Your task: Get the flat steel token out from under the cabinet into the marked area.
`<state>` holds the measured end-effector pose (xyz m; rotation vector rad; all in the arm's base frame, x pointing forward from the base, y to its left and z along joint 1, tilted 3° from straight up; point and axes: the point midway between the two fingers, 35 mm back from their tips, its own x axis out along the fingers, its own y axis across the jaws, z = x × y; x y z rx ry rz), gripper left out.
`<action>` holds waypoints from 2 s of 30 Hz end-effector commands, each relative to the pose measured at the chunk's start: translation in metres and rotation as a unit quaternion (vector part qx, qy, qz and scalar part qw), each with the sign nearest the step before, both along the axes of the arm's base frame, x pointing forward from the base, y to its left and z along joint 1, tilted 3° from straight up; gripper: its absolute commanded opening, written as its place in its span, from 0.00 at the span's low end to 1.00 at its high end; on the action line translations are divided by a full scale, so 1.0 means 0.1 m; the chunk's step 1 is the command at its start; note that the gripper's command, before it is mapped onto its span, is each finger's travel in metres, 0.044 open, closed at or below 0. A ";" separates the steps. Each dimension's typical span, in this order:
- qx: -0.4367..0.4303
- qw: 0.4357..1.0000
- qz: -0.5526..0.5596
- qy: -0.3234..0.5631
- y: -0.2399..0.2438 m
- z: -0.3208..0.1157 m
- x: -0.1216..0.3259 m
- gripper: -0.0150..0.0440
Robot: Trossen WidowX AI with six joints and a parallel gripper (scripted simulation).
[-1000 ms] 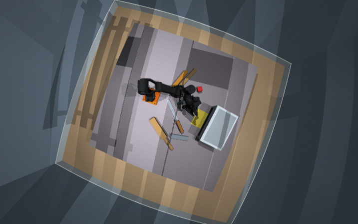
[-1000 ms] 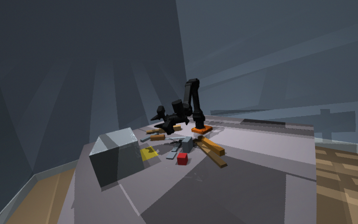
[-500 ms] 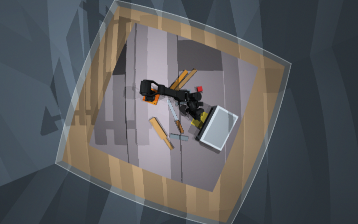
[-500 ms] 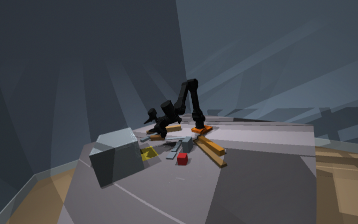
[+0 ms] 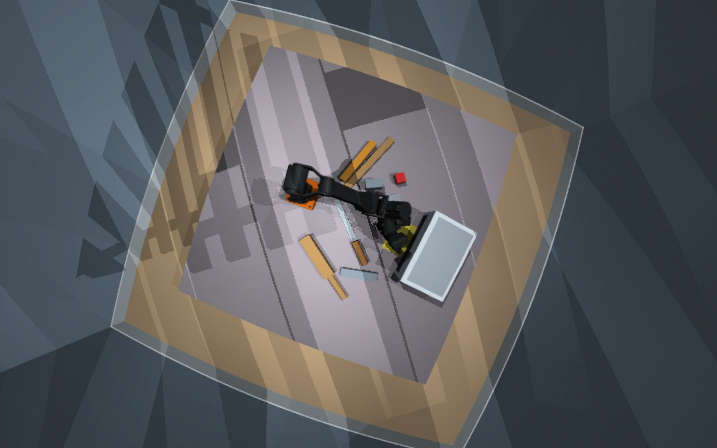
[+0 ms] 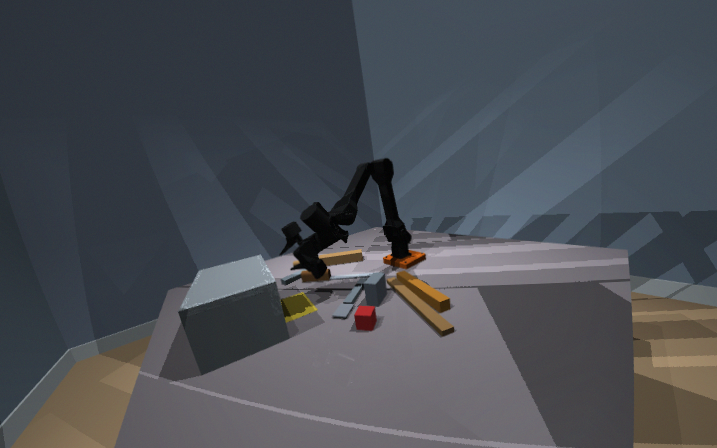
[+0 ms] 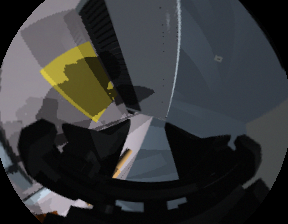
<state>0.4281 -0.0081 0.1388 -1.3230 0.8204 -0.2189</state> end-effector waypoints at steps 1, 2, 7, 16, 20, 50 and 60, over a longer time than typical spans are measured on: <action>0.042 0.999 -0.018 0.006 -0.11 -0.06 0.04 0.71; 0.052 0.998 -0.023 0.007 -0.13 -0.08 0.05 0.71; 0.103 0.993 -0.052 0.013 -0.27 -0.13 0.06 0.71; 0.196 0.973 -0.116 0.024 -0.52 -0.23 0.03 0.71; 0.236 0.961 -0.144 0.029 -0.60 -0.26 0.01 0.71; 0.496 0.755 -0.425 0.056 -1.08 -0.33 -0.43 0.71; 0.552 0.640 -0.531 0.056 -1.17 -0.24 -0.65 0.71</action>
